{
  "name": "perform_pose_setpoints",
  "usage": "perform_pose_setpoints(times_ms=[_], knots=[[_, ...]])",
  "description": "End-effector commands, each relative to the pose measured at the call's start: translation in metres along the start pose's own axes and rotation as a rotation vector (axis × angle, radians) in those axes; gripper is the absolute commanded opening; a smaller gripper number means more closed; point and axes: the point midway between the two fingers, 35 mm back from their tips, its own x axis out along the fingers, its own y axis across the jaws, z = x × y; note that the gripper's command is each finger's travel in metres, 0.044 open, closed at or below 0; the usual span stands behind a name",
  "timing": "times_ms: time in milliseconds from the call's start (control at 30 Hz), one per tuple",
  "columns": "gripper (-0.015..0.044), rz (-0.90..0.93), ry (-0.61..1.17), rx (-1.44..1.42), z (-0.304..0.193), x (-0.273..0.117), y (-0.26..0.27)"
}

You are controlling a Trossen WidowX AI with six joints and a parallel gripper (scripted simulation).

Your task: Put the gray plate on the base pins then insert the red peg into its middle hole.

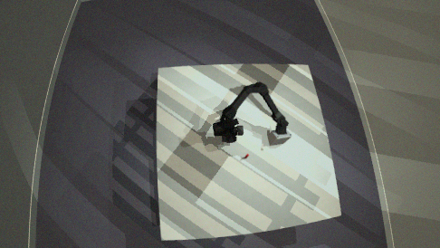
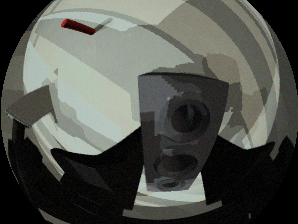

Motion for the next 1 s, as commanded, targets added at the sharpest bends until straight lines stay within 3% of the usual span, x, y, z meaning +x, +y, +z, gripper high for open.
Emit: perform_pose_setpoints(times_ms=[0, 967], knots=[[0.0000, -0.006, 0.010, -0.005, -0.015, 0.005, 0.001], [0.0000, -0.005, 0.021, -0.011, -0.034, 0.014, 0.005]])
